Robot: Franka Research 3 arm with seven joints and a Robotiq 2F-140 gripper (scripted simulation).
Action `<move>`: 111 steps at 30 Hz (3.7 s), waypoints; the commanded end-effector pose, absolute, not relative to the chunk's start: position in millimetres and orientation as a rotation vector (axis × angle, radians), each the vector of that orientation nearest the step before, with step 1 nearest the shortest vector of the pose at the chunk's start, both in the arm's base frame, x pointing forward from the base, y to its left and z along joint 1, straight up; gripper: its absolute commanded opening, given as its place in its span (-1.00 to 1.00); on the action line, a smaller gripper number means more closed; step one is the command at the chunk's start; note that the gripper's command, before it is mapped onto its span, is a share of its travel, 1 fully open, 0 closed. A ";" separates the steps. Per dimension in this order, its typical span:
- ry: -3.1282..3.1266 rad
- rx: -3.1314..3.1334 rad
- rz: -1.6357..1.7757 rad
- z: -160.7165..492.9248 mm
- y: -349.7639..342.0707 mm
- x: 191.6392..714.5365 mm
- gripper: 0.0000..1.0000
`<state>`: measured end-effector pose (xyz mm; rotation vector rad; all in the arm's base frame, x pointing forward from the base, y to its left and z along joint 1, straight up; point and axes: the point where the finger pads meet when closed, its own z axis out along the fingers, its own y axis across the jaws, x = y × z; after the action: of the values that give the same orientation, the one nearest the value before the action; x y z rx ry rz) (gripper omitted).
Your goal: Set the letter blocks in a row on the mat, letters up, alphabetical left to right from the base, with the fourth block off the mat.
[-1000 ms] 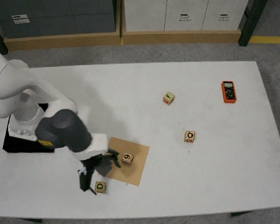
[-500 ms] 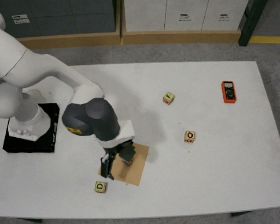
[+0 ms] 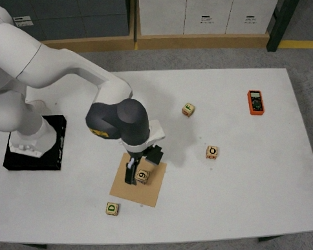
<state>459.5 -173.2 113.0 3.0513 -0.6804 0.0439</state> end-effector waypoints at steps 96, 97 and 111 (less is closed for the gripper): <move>-1.940 2.472 0.012 105.4 -203.4 433.8 1.00; -1.940 2.472 0.012 105.4 -203.4 433.8 1.00; -2.192 2.254 0.011 104.0 -210.5 428.8 1.00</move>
<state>428.0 -209.2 102.6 2.3896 -2.0493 -0.0042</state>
